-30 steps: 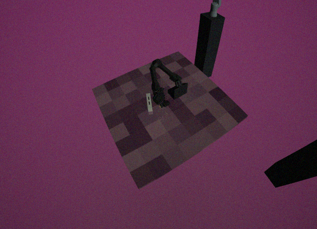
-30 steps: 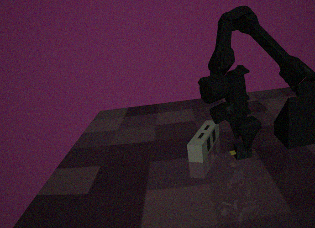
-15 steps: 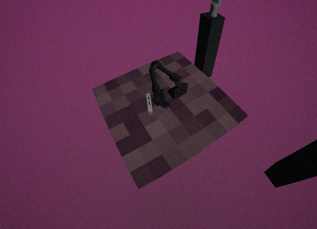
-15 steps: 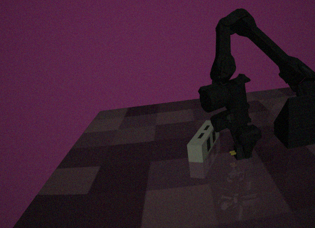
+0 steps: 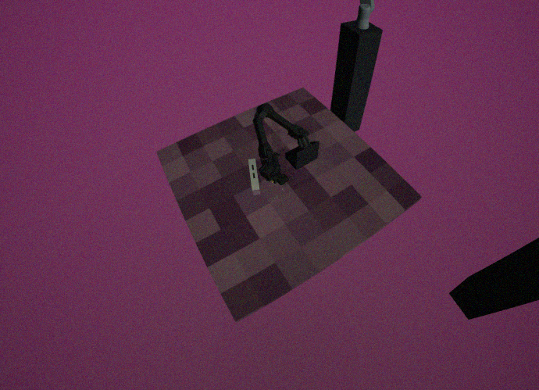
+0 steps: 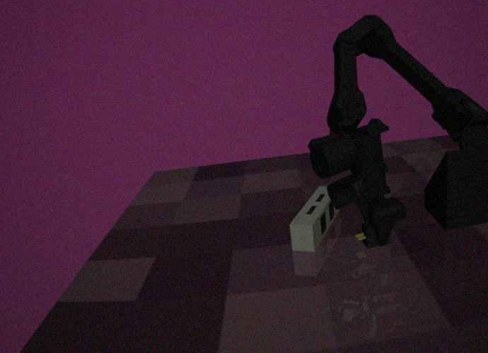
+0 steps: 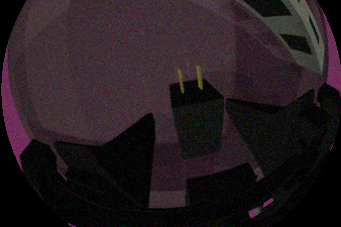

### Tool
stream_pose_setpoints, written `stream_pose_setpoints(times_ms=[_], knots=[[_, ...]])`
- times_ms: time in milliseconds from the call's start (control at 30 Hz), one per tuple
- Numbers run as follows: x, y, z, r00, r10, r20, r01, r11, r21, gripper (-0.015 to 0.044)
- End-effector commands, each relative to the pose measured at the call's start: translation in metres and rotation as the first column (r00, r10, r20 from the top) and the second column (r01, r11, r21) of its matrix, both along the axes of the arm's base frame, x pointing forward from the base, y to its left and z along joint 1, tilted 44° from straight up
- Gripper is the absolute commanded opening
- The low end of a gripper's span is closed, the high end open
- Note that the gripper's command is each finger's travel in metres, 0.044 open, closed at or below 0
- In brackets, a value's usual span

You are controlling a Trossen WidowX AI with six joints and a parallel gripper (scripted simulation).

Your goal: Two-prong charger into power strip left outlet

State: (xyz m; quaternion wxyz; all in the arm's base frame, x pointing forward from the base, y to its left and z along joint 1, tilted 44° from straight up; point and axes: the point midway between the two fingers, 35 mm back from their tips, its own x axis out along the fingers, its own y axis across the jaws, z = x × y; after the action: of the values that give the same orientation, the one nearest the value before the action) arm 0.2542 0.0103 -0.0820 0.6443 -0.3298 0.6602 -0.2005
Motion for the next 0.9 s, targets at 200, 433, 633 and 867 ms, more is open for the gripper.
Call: stream_pose_setpoints(times_ms=[200, 433, 633, 867], knots=[[0.0, 0.0, 0.0, 1.0, 0.0, 0.0, 0.0, 1.0, 0.0, 0.0131], [0.0, 0.003, 0.003, 1.0, 0.0, -0.001, 0.0, 1.0, 0.001, 0.0026], [-0.005, 0.02, 0.02, 1.0, 0.003, -0.005, -0.003, 1.0, 0.0, 0.0], [-0.015, 0.036, 0.039, 1.0, 0.004, -0.009, -0.004, 1.0, -0.004, 0.0]])
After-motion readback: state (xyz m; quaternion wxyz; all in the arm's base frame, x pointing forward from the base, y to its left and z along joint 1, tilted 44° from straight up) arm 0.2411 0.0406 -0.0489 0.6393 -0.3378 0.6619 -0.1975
